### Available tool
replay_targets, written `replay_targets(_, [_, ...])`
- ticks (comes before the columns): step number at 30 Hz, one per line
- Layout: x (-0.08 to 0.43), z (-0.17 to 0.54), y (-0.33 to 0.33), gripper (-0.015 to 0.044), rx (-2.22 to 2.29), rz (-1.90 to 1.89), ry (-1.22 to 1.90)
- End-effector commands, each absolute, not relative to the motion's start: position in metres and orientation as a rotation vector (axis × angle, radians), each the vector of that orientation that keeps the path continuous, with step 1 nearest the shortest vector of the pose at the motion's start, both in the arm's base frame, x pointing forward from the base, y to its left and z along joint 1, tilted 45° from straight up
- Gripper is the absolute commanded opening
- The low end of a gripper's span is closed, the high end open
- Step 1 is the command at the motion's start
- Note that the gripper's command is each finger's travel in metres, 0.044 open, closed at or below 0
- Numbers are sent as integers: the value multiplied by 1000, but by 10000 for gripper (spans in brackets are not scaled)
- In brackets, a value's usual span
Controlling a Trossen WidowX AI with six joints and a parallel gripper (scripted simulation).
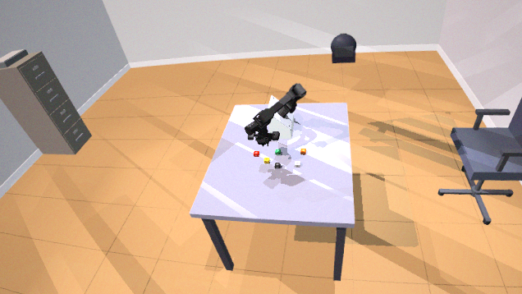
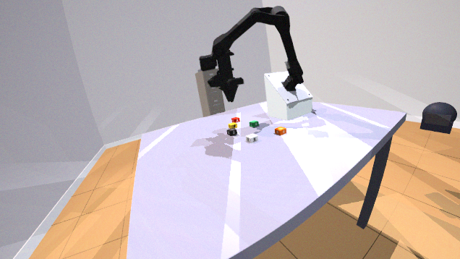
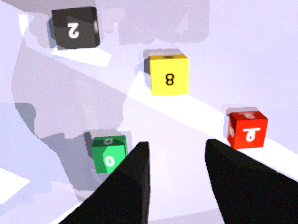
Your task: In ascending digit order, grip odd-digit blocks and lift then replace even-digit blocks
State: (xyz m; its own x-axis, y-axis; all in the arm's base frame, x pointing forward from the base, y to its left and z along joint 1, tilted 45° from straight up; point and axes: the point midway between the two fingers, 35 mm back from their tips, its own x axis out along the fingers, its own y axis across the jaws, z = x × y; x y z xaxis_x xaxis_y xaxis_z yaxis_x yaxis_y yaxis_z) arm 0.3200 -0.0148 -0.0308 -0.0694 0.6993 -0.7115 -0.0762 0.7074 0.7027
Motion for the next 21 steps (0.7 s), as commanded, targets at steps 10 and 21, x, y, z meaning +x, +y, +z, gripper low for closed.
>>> replay_targets(10, [314, -90, 40, 356, 511, 707, 1503])
replay_targets(21, [314, -96, 46, 400, 511, 707, 1503])
